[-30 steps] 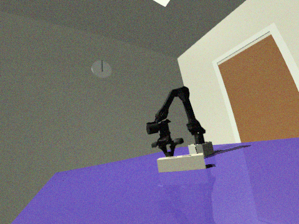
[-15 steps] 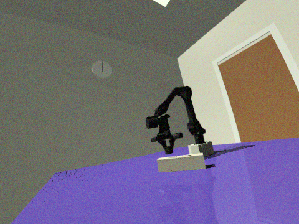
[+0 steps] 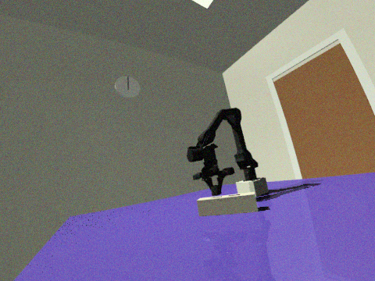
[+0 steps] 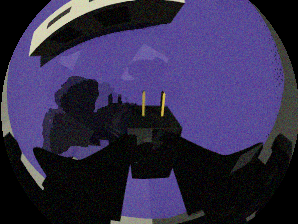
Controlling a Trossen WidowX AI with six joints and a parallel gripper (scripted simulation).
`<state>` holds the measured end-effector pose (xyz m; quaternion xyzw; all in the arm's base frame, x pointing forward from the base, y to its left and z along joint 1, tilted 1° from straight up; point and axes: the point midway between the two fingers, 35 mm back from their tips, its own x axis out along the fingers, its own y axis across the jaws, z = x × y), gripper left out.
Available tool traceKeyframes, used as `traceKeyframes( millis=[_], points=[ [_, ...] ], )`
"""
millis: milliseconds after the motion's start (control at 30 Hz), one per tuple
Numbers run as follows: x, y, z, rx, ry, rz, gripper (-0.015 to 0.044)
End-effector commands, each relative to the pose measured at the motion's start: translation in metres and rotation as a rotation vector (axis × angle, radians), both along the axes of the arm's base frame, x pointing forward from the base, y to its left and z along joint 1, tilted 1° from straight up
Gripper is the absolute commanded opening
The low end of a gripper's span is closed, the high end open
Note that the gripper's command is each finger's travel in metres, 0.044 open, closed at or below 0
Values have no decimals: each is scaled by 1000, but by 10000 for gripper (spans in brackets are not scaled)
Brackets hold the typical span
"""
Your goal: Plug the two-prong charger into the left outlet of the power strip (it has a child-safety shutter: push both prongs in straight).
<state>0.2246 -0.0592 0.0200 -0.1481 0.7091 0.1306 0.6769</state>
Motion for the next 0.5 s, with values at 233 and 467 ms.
traceKeyframes(
  millis=[233, 467],
  points=[
    [-2, 21, -8, 5, -2, 25, 0],
    [-4, 33, -13, 5, -2, 42, 0]
  ],
)
